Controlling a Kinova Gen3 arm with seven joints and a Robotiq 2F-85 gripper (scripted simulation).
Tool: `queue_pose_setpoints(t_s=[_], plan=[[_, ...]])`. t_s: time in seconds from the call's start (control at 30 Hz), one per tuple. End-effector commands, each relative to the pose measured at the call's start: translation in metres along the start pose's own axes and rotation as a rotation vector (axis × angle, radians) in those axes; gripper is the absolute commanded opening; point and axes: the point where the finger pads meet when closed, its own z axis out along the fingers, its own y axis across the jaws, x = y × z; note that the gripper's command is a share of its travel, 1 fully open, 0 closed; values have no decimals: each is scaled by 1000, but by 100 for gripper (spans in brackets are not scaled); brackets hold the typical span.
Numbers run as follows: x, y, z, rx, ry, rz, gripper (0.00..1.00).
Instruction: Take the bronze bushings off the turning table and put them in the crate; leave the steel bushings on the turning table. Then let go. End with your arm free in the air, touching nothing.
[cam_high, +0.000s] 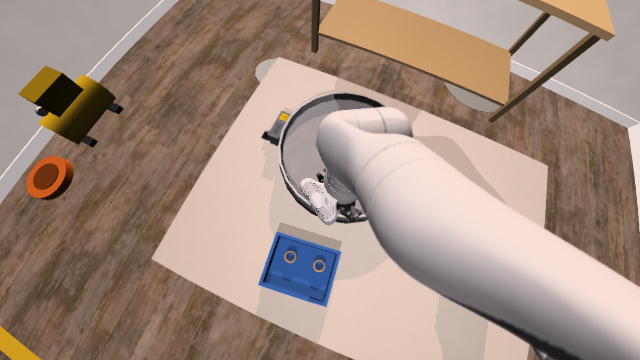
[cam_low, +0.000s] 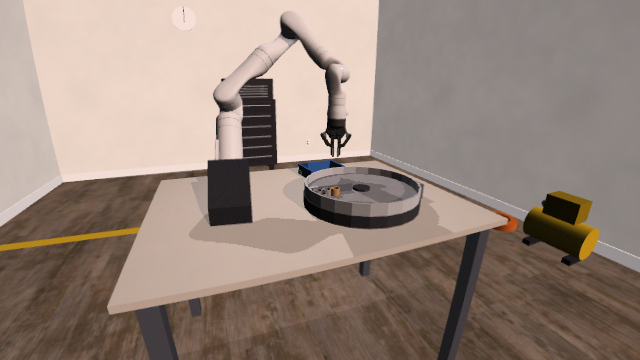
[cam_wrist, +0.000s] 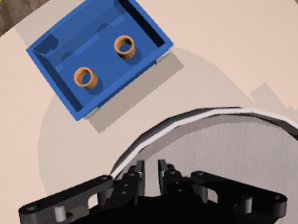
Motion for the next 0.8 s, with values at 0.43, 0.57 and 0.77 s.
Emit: queue_pose_setpoints(t_s=[0.43, 0.57, 0.77], plan=[[-57, 9, 1, -1, 1, 1, 14], [-57, 9, 1, -1, 1, 1, 14], [-102, 15, 2, -2, 0, 0, 14]])
